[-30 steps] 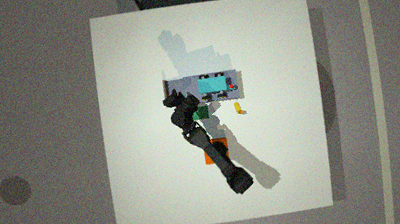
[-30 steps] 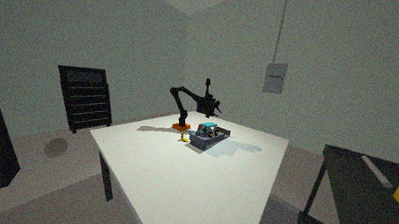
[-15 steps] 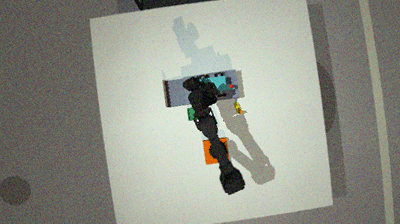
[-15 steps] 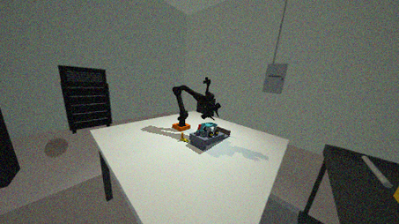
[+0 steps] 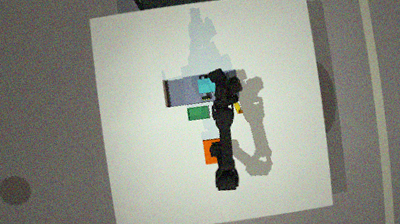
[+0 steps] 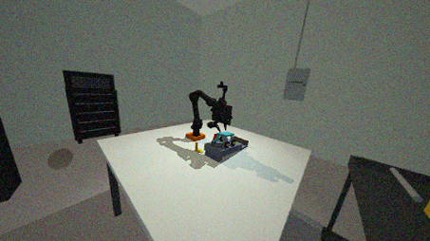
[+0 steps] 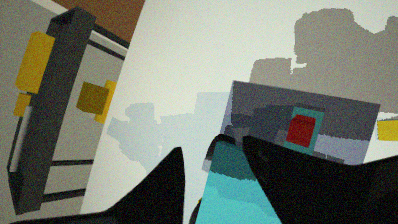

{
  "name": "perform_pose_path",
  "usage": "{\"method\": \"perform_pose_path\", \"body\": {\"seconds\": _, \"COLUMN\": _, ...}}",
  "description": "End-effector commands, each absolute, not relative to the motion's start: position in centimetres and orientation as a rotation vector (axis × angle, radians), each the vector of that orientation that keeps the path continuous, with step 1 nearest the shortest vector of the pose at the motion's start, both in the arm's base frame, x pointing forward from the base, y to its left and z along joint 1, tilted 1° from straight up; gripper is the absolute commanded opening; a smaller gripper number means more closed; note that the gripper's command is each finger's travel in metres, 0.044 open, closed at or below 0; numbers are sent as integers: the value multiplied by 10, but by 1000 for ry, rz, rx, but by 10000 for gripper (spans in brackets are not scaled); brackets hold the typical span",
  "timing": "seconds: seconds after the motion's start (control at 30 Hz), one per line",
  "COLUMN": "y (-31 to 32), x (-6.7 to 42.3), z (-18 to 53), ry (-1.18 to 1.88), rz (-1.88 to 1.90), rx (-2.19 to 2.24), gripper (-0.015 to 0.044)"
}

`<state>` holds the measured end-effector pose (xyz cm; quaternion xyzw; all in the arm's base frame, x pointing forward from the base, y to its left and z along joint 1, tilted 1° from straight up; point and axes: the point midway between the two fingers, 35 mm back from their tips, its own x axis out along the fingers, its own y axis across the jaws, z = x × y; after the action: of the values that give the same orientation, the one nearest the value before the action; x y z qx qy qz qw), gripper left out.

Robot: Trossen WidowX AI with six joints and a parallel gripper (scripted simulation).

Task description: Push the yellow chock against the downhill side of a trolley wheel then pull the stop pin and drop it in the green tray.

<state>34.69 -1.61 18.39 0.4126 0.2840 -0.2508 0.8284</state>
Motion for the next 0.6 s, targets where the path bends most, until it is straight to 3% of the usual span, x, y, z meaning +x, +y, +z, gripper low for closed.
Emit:
{"method": "perform_pose_path", "body": {"seconds": 0.0, "y": -49, "x": 342, "z": 181, "ry": 638, "rz": -610, "rx": 867, "gripper": 190}}
{"method": "perform_pose_path", "body": {"seconds": 0.57, "y": -123, "x": 232, "z": 128, "ry": 1232, "rz": -891, "rx": 853, "gripper": 190}}
